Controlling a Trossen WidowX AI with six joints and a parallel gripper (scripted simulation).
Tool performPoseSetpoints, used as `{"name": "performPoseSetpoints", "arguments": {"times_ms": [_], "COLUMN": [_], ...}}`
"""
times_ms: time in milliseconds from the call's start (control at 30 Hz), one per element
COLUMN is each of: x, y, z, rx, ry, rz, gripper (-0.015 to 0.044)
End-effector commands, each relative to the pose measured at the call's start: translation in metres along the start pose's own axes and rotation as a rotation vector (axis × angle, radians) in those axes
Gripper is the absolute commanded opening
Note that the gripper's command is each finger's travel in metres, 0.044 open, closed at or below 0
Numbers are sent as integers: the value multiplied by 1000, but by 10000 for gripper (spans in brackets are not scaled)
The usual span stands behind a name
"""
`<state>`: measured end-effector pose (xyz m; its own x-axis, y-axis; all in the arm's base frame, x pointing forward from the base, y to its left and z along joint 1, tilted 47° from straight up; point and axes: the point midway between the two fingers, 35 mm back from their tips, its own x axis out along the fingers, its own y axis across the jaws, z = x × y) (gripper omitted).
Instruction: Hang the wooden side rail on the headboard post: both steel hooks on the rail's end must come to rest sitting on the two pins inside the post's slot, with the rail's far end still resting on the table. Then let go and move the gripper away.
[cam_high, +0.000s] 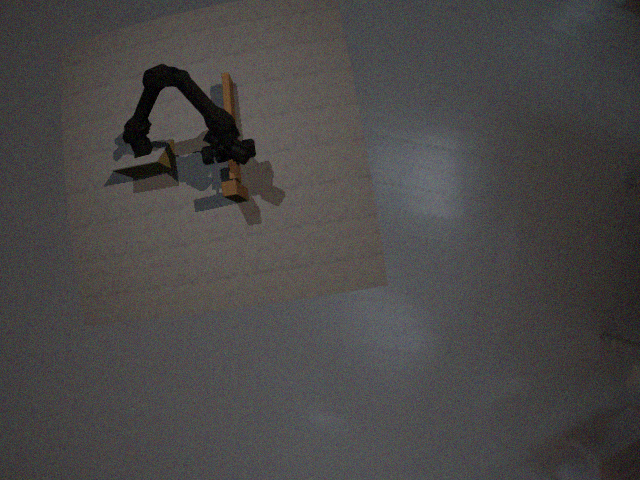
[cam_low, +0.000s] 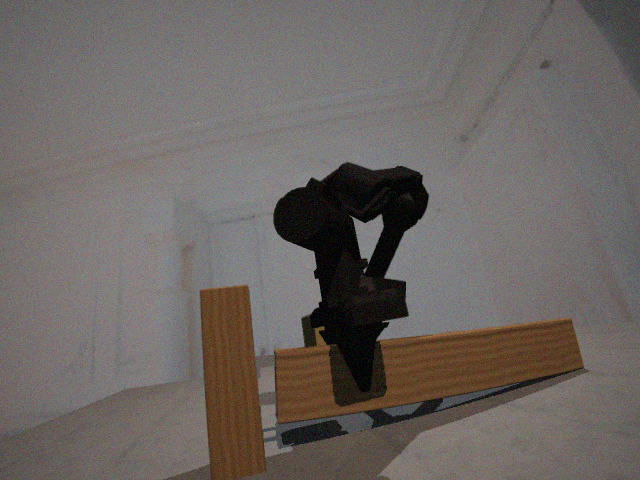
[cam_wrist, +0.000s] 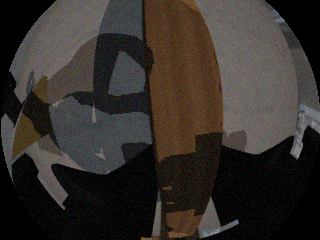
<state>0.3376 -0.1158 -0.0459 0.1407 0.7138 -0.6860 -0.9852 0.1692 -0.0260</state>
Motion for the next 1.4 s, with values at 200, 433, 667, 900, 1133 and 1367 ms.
{"name": "performPoseSetpoints", "arguments": {"times_ms": [200, 433, 667, 900, 1133, 1367], "x": [-3, -4, -4, -5, -6, -6], "y": [1, 0, 0, -1, -2, -2], "z": [-5, -5, -6, -6, -7, -8], "rx": [2, 2, 2, 2, 2, 2], "ry": [6, 6, 6, 6, 6, 6], "rz": [-8, -8, -8, -8, -8, -8], "gripper": [0, 0, 0, 0, 0, 0]}}
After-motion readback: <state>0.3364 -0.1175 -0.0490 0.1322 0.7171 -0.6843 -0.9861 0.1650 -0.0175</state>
